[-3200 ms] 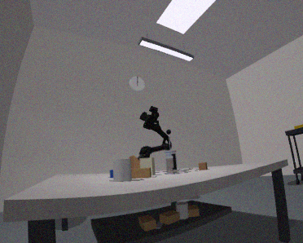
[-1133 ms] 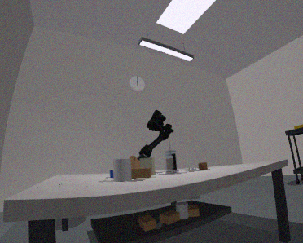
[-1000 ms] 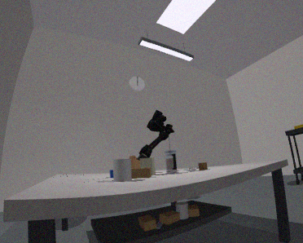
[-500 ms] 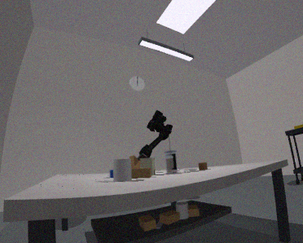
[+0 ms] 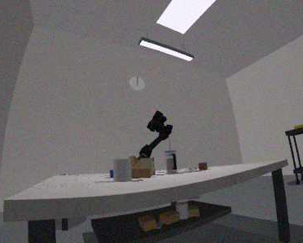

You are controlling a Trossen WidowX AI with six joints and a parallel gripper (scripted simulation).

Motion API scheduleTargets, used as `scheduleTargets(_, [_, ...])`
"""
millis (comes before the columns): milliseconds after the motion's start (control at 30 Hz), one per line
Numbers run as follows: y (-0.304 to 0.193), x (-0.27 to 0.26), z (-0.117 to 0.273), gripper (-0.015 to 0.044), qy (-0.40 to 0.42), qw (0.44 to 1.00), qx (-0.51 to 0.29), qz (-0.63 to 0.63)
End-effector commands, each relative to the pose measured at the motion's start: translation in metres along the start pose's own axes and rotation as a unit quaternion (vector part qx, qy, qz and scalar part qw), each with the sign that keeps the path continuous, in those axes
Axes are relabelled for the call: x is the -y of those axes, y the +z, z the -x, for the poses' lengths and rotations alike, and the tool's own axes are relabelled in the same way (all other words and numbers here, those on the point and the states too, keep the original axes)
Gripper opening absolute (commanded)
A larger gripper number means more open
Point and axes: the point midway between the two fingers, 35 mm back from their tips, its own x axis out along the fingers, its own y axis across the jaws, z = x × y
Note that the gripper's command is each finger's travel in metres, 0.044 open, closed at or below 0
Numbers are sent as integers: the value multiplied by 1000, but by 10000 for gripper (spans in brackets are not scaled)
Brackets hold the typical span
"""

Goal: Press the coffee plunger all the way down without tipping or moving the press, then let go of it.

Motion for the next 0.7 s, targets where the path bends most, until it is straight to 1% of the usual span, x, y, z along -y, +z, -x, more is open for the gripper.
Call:
scheduleTargets(0, [-7, 2, -5, 131, -2, 1000, -4, -2])
scheduleTargets(667, [-33, 6, -25, 131, -3, 1000, -6, -1])
